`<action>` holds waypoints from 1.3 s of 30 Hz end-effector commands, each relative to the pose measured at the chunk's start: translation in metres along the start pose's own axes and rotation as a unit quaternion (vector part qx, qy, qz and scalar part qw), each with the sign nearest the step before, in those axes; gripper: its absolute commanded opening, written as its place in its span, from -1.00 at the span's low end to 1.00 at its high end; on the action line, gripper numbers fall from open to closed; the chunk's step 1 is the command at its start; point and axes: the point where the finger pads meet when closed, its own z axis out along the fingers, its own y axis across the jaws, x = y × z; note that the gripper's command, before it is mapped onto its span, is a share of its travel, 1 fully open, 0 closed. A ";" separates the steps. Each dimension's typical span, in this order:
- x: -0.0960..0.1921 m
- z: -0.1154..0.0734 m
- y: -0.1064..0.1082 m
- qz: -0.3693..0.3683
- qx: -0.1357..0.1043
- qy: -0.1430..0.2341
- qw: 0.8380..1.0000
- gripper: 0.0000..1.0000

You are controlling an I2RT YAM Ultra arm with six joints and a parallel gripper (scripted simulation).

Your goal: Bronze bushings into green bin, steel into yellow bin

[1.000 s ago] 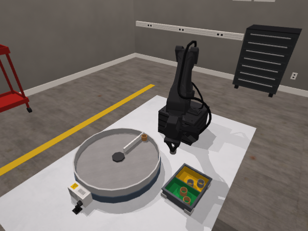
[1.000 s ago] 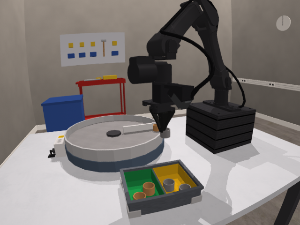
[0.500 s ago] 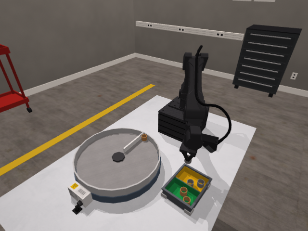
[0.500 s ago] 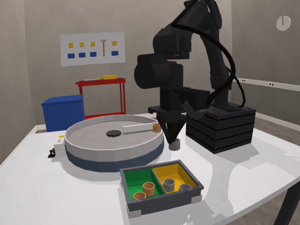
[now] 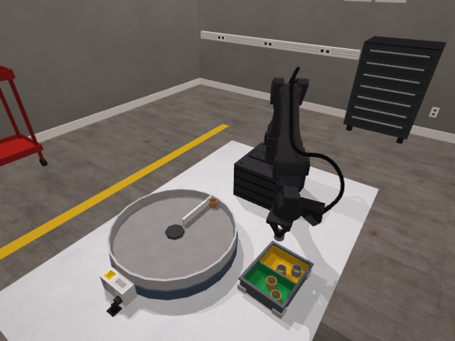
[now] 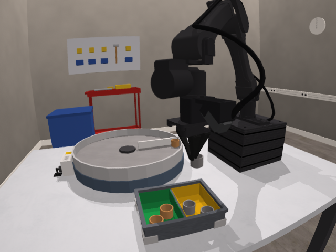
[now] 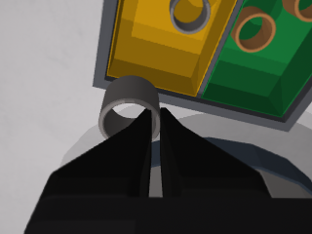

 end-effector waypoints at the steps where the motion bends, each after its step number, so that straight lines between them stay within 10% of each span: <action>1: -0.002 -0.011 -0.008 0.004 0.012 -0.004 1.000 -1.00; 39: -0.007 -0.014 -0.010 0.001 0.017 -0.006 1.000 -1.00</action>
